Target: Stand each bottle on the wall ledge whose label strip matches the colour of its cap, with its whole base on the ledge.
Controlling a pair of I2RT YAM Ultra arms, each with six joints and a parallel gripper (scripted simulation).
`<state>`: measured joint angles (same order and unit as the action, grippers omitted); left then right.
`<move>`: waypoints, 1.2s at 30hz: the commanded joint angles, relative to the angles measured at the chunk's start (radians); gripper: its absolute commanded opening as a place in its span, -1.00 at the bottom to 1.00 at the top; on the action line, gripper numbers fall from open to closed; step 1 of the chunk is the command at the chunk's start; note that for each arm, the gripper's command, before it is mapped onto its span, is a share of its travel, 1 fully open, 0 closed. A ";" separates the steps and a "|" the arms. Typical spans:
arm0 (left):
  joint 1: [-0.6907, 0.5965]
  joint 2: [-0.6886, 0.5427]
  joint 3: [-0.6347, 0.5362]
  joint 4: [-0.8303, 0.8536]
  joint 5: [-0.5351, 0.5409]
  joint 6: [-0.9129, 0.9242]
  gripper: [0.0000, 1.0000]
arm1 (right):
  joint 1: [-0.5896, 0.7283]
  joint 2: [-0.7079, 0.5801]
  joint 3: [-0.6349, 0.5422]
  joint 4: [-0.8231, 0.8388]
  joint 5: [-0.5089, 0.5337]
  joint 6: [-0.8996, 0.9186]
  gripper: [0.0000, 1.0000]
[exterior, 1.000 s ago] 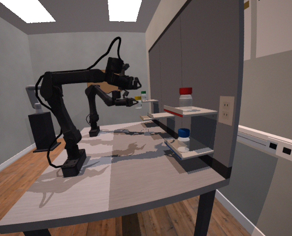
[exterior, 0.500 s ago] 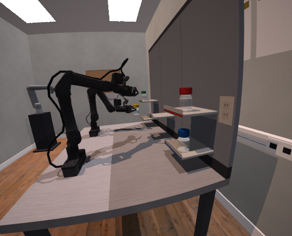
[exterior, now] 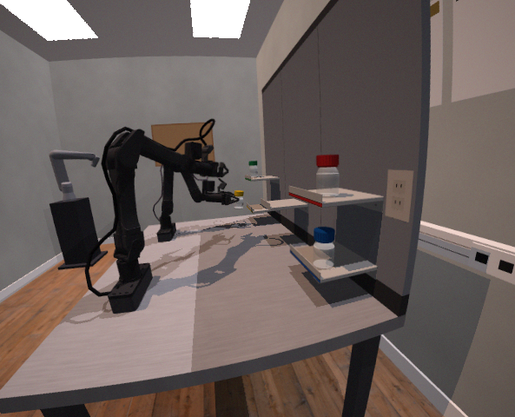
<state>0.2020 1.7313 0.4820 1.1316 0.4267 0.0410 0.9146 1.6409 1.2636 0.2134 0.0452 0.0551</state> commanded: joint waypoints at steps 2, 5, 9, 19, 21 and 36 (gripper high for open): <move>0.010 -0.028 0.028 0.067 0.004 -0.002 0.04 | 0.015 0.007 -0.011 0.026 0.036 0.004 0.77; -0.013 -0.035 0.006 0.093 -0.100 -0.024 0.04 | 0.014 0.007 -0.011 0.026 0.037 0.004 0.77; -0.092 -0.051 -0.048 0.133 -0.292 -0.046 0.04 | 0.014 0.007 -0.011 0.026 0.037 0.004 0.77; -0.238 -0.022 -0.071 0.176 -0.516 -0.049 0.04 | 0.014 0.007 -0.011 0.026 0.037 0.004 0.77; -0.252 -0.017 -0.073 0.179 -0.512 -0.047 0.04 | 0.014 0.007 -0.011 0.026 0.037 0.004 0.77; -0.208 0.023 -0.009 0.154 -0.458 -0.042 0.04 | 0.014 0.007 -0.011 0.026 0.037 0.004 0.77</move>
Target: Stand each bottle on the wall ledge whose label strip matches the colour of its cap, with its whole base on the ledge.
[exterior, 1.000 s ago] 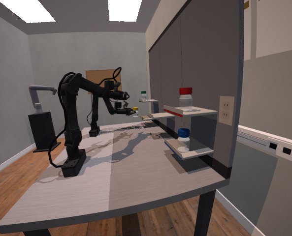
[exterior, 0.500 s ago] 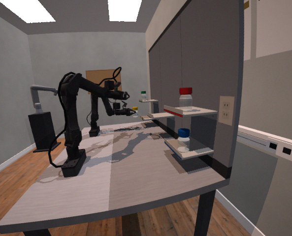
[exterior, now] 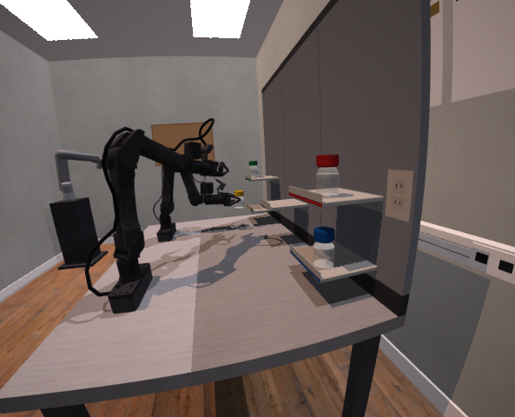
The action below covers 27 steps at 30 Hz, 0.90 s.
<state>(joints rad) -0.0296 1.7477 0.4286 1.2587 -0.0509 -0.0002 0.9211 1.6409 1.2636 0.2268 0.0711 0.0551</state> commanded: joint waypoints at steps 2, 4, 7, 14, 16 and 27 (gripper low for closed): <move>0.034 0.018 0.062 0.021 0.029 -0.001 0.04 | 0.007 0.007 -0.011 0.013 0.011 0.004 0.77; 0.044 0.031 0.080 0.016 0.040 -0.001 0.04 | 0.007 0.007 -0.011 0.013 0.011 0.004 0.77; 0.056 0.048 0.103 0.009 0.051 -0.001 0.04 | 0.007 0.007 -0.011 0.013 0.011 0.004 0.77; 0.078 0.077 0.146 -0.004 0.069 -0.001 0.04 | 0.007 0.007 -0.011 0.013 0.011 0.004 0.77; 0.085 0.086 0.160 -0.007 0.074 -0.001 0.04 | 0.007 0.007 -0.011 0.013 0.011 0.004 0.77; 0.095 0.094 0.185 -0.010 0.069 -0.001 0.04 | 0.007 0.007 -0.011 0.013 0.011 0.004 0.77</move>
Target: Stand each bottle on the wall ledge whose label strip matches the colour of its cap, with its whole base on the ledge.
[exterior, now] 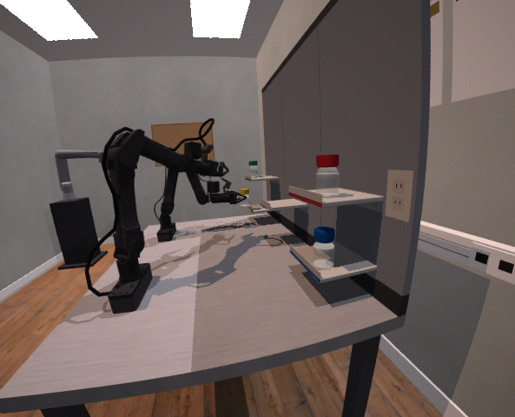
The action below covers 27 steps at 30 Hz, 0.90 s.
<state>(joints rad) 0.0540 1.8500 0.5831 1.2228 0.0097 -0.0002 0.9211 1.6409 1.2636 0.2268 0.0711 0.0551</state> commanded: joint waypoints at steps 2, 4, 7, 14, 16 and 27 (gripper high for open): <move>0.012 -0.009 0.031 0.026 0.009 -0.001 0.04 | 0.007 0.007 -0.011 0.013 0.011 0.004 0.77; 0.014 -0.040 0.043 -0.019 0.019 -0.001 0.04 | 0.007 0.007 -0.011 0.013 0.011 0.004 0.77; 0.015 -0.061 0.055 -0.053 0.020 -0.001 0.04 | 0.007 0.007 -0.011 0.013 0.011 0.004 0.77; 0.015 -0.039 0.071 -0.044 0.021 -0.001 0.04 | 0.007 0.007 -0.011 0.013 0.011 0.004 0.77; 0.016 -0.020 0.085 -0.046 0.021 -0.001 0.04 | 0.007 0.007 -0.011 0.013 0.011 0.004 0.77; 0.017 0.091 0.236 -0.067 0.022 -0.001 0.04 | 0.007 0.007 -0.011 0.013 0.011 0.004 0.77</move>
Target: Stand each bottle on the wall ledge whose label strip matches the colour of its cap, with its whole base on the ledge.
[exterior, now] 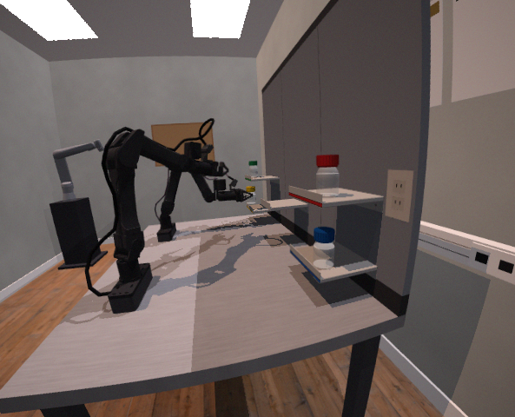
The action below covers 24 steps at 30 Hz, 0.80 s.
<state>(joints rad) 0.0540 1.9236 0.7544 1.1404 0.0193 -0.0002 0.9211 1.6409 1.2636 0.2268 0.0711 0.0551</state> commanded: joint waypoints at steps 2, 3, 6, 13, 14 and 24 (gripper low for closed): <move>0.017 0.046 0.105 0.009 0.013 -0.001 0.04 | 0.007 0.007 -0.011 0.013 0.011 0.004 0.77; 0.017 0.058 0.124 0.006 0.013 -0.001 0.04 | 0.007 0.007 -0.011 0.013 0.011 0.004 0.77; 0.017 0.089 0.170 -0.001 0.013 -0.001 0.04 | 0.007 0.007 -0.011 0.013 0.011 0.004 0.77; 0.017 0.107 0.203 -0.004 0.013 -0.001 0.04 | 0.007 0.007 -0.011 0.013 0.011 0.004 0.77; 0.017 0.102 0.203 -0.004 0.013 -0.001 0.04 | 0.007 0.007 -0.011 0.013 0.011 0.004 0.77; 0.017 0.104 0.193 0.023 0.013 0.000 0.04 | 0.007 0.007 -0.011 0.013 0.011 0.004 0.77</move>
<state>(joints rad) 0.0540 2.0384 0.9264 1.1118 0.0196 -0.0002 0.9211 1.6409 1.2636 0.2268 0.0711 0.0551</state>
